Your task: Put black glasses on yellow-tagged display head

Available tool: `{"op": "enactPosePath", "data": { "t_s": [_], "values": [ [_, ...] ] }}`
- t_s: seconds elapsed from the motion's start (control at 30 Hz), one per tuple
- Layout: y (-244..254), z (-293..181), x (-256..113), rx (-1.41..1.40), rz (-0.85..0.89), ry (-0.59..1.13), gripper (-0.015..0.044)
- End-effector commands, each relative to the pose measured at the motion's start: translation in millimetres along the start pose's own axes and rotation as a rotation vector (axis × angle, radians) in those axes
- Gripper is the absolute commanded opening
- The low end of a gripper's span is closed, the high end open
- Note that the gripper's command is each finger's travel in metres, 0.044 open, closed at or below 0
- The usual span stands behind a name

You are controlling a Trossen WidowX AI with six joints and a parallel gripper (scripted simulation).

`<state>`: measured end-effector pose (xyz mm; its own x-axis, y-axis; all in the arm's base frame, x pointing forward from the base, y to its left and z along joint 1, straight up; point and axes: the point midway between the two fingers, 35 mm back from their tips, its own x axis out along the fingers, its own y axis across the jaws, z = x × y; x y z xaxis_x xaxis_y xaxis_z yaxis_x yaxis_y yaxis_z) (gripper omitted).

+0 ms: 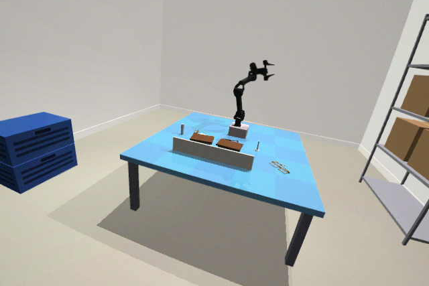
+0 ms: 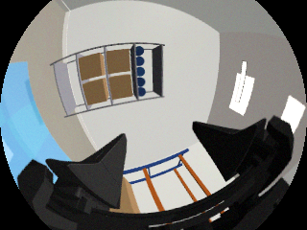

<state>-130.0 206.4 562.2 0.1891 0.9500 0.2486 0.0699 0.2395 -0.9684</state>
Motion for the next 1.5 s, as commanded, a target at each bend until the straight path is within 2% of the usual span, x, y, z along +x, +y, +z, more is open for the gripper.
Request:
{"op": "enactPosePath", "data": {
  "t_s": [0.0,0.23,0.37,0.53,0.9,1.23,1.47],
  "values": [
    [0,0,0,0.000,0.000,0.000,0.0426],
    [0,0,0,0.000,0.000,0.000,0.0440],
    [5,1,8,-0.024,-0.011,0.022,0.0335],
    [28,0,37,-0.103,-0.030,0.086,0.0204],
    [109,-31,119,-0.373,0.068,0.210,0.0200],
    [187,-114,166,-0.486,0.267,0.352,0.0200],
    [265,-202,165,-0.569,0.531,0.462,0.0200]
  ]
}}
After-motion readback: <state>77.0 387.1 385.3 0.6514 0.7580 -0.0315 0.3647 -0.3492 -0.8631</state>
